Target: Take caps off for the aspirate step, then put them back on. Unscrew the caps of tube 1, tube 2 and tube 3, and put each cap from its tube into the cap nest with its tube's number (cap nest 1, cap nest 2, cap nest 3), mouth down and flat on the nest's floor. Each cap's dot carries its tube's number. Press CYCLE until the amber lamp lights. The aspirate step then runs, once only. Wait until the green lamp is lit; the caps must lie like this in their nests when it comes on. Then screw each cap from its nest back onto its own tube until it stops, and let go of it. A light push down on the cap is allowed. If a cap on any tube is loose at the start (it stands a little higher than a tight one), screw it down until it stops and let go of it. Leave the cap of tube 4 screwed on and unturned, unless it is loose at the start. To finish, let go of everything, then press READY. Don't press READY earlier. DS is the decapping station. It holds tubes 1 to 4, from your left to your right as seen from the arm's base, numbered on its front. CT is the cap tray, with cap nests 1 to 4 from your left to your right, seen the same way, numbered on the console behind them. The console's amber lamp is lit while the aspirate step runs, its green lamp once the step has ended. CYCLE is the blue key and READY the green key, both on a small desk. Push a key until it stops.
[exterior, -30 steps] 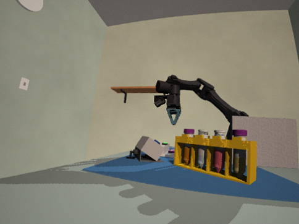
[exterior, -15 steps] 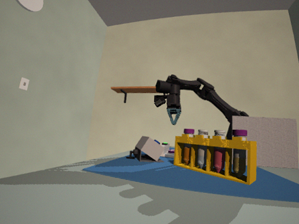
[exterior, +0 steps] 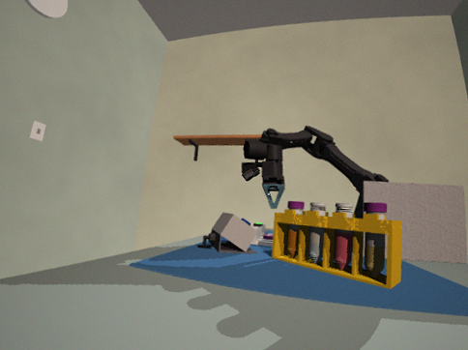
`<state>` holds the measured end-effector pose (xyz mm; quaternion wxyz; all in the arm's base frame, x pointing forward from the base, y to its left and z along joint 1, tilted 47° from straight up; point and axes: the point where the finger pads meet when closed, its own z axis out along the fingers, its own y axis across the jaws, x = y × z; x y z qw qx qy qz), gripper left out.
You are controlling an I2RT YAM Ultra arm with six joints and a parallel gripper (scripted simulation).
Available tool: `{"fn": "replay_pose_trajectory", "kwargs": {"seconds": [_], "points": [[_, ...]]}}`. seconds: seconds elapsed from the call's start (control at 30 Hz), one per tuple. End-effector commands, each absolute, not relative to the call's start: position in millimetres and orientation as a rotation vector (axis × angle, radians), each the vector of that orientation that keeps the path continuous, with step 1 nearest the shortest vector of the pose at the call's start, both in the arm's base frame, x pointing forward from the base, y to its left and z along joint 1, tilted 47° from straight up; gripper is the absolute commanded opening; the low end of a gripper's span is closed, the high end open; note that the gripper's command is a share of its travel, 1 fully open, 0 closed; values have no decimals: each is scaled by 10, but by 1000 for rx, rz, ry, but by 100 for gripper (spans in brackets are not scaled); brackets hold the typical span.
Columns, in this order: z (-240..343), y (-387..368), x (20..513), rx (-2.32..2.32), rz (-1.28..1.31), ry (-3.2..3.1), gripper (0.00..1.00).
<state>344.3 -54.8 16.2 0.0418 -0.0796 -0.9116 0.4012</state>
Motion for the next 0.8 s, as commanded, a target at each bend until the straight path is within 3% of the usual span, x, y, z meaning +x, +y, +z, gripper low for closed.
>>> {"fn": "replay_pose_trajectory", "kwargs": {"seconds": [0.0, 0.77], "points": [[94, -560, 3571, -219, 1241, -2852, 47], [-381, -1067, 3526, -219, 1243, -2852, 47]]}}
